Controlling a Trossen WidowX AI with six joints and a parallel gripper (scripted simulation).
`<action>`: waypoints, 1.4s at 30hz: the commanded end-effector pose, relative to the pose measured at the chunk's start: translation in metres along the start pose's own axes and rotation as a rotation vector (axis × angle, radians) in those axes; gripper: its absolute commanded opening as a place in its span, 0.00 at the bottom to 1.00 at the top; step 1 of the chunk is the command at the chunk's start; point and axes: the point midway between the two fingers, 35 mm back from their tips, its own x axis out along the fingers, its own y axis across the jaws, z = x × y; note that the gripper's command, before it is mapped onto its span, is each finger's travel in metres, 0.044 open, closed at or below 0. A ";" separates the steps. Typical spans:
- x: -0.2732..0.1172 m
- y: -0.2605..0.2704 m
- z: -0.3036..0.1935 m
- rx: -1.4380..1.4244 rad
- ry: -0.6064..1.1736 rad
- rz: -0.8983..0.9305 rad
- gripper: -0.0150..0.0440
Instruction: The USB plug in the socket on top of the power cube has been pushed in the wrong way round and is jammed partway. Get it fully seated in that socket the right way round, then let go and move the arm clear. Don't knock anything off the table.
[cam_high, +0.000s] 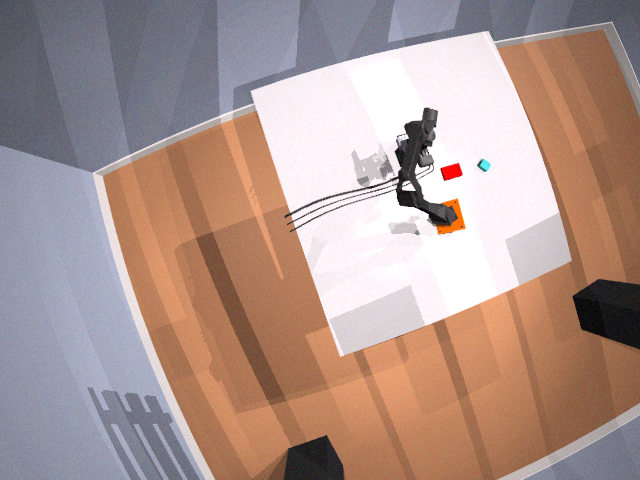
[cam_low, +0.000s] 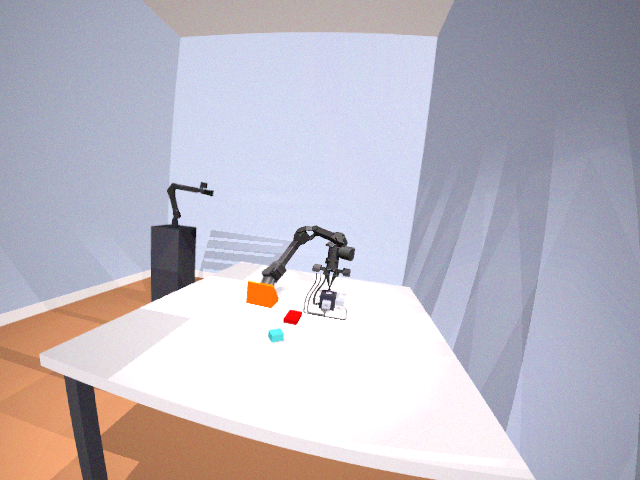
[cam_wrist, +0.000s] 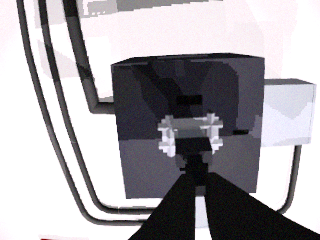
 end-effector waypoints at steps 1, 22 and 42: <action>-0.004 0.000 0.000 -0.003 0.004 -0.001 0.25; -0.018 0.000 0.000 -0.003 0.004 0.000 0.25; -0.022 0.000 0.000 0.136 0.001 0.000 0.25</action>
